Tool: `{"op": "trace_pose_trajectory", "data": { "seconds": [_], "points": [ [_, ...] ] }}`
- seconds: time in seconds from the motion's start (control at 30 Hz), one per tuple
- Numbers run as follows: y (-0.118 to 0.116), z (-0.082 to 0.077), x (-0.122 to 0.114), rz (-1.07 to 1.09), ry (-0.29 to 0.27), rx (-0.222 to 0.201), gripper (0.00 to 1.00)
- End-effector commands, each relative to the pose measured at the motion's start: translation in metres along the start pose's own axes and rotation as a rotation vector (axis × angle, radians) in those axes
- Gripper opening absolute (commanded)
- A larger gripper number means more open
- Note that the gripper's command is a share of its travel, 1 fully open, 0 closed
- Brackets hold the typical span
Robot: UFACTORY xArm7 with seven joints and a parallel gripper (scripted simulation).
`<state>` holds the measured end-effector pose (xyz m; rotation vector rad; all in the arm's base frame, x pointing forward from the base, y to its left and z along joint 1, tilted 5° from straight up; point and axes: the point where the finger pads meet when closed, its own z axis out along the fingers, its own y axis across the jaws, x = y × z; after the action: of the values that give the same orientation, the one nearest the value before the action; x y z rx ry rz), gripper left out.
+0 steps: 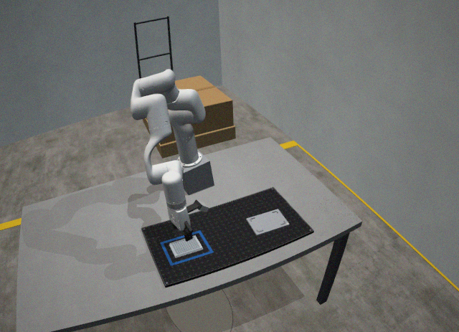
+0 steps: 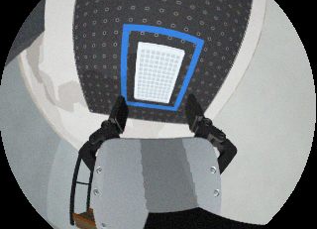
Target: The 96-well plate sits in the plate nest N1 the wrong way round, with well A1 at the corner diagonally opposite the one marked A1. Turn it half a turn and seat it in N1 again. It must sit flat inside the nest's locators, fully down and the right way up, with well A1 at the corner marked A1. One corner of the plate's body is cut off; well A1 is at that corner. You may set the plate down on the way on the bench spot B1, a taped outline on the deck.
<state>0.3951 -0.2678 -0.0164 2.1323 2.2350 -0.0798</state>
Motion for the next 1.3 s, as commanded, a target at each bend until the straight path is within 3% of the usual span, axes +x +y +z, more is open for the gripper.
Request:
{"op": "trace_pose_trajectory", "data": {
  "seconds": [0.0,0.53,1.27],
  "points": [
    [0.001,-0.001,-0.001,0.21,-0.021,0.002,1.0],
    [0.001,-0.001,-0.001,0.214,-0.021,0.002,1.0],
    [0.001,0.032,-0.001,0.214,-0.021,0.002,1.0]
  ]
}}
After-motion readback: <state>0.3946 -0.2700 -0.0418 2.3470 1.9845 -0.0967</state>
